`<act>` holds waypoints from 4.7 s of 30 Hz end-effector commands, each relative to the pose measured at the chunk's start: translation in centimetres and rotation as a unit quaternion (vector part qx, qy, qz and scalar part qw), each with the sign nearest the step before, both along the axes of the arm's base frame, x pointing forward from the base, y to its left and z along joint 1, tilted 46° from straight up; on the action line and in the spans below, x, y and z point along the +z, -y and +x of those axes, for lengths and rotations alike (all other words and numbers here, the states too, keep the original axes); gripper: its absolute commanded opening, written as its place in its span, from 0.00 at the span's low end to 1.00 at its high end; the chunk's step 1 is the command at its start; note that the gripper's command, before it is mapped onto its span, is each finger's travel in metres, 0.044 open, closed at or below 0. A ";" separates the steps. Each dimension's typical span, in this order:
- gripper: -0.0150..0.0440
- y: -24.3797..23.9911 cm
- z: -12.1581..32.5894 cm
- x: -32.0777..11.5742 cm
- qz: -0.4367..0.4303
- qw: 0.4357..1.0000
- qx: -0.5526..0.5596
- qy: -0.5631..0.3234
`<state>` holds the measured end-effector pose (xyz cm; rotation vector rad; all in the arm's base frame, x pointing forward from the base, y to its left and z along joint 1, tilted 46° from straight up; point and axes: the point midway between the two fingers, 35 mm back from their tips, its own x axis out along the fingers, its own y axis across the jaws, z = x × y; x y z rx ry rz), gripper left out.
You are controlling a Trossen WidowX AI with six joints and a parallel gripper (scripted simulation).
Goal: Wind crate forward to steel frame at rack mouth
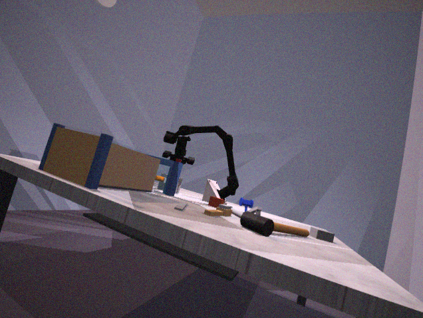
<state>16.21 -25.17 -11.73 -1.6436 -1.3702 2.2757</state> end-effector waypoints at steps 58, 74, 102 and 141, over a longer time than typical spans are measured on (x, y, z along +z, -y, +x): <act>0.25 -0.8 -0.1 -0.8 -0.001 1.000 -0.003 0.000; 0.25 -1.0 -0.1 -1.0 -0.001 1.000 -0.003 0.000; 0.25 -1.3 -0.2 -1.3 -0.001 1.000 -0.003 0.000; 0.25 -1.6 -0.2 -1.6 0.000 1.000 -0.002 -0.002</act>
